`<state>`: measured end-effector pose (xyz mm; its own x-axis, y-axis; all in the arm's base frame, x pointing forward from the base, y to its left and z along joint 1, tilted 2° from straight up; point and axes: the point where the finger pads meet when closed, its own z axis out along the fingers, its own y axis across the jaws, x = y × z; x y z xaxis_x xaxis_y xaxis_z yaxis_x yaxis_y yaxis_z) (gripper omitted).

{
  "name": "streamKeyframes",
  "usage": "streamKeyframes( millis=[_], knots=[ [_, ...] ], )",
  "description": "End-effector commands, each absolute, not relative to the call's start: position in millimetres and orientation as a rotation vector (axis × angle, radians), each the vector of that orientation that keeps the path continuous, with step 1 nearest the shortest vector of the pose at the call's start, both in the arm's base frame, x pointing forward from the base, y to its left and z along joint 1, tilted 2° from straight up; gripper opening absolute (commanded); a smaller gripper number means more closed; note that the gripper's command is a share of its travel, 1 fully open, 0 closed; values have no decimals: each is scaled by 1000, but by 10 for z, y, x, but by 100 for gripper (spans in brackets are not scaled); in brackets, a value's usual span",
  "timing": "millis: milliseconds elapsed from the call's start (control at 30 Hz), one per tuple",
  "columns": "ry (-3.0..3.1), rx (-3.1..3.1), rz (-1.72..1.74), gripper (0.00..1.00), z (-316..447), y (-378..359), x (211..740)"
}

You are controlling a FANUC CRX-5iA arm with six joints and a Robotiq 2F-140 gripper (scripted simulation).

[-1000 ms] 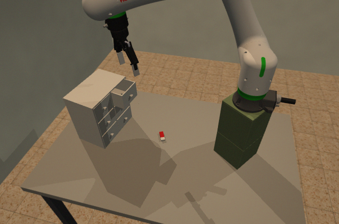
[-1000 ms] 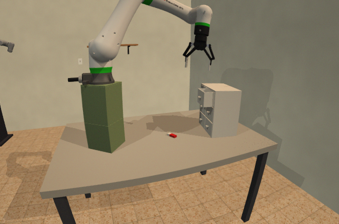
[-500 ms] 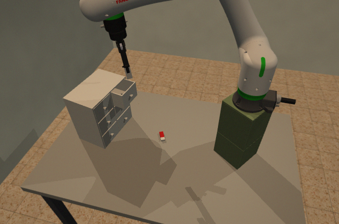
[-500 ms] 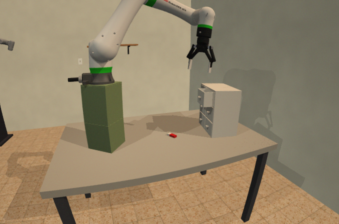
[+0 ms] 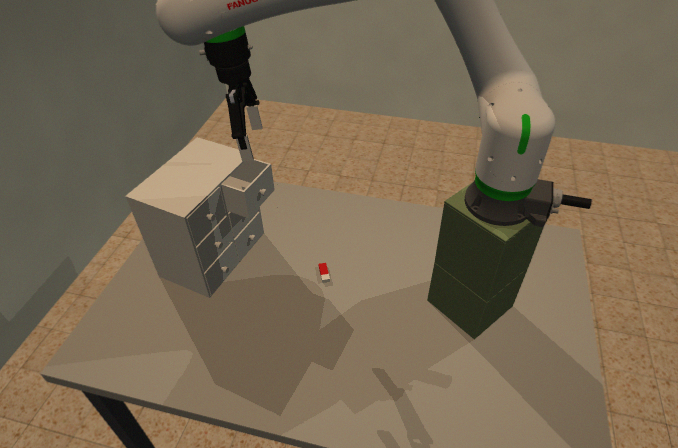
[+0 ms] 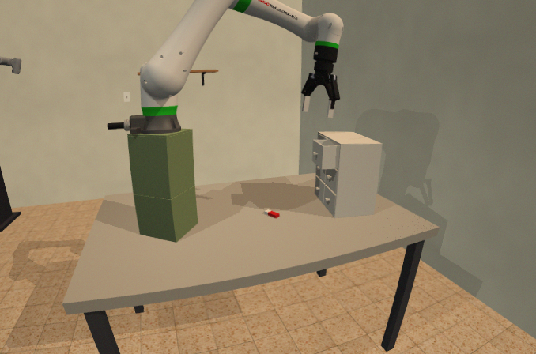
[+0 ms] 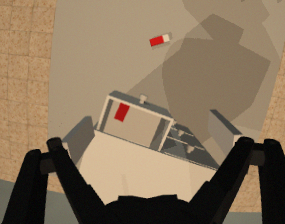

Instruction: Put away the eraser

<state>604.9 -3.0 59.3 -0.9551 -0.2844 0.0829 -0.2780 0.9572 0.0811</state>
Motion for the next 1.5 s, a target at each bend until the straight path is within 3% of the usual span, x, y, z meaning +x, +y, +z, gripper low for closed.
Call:
streamKeyframes(
  millis=[0,1467],
  knots=[
    [-3025,351,-106,100,577,-33,6069],
    [-3039,-66,-110,100,489,-43,6160]
  ],
)
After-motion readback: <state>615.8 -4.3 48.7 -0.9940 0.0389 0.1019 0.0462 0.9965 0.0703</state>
